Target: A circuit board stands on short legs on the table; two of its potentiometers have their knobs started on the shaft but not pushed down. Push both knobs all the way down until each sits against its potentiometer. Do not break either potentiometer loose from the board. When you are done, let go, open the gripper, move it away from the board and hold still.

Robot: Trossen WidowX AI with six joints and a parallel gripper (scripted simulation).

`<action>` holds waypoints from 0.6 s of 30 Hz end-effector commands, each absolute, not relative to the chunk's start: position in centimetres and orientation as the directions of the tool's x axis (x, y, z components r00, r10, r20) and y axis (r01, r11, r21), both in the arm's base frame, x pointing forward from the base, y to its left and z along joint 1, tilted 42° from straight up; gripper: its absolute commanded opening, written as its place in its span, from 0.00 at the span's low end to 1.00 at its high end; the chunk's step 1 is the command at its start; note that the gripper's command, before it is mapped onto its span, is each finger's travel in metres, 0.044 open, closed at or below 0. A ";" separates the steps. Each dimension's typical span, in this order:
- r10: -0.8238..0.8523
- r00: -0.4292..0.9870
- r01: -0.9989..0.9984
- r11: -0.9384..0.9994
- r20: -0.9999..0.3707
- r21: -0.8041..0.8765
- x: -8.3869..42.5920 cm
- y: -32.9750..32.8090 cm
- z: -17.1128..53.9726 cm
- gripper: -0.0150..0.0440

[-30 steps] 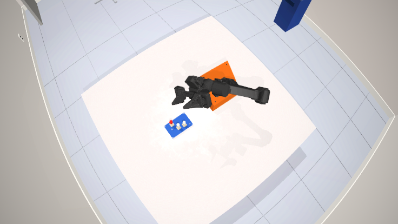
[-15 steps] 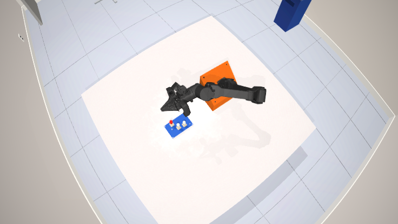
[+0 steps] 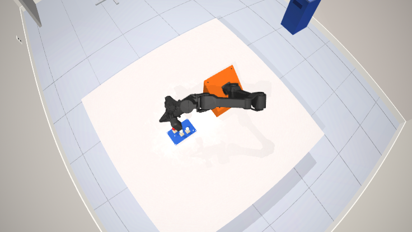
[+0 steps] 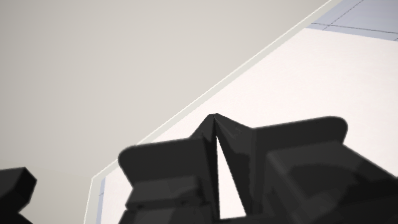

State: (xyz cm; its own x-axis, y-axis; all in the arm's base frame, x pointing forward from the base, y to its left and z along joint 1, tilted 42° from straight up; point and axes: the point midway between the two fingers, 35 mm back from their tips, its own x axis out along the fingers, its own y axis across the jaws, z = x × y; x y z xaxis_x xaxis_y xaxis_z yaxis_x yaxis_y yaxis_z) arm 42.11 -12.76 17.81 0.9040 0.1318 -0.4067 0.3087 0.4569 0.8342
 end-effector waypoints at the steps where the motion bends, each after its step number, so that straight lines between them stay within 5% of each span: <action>1: 0.207 0.840 0.342 0.515 -0.501 0.786 42.1 -11.0 15.1 0.25; 18: 0.490 0.453 0.302 0.702 -0.745 0.645 38.3 -3.2 6.6 0.25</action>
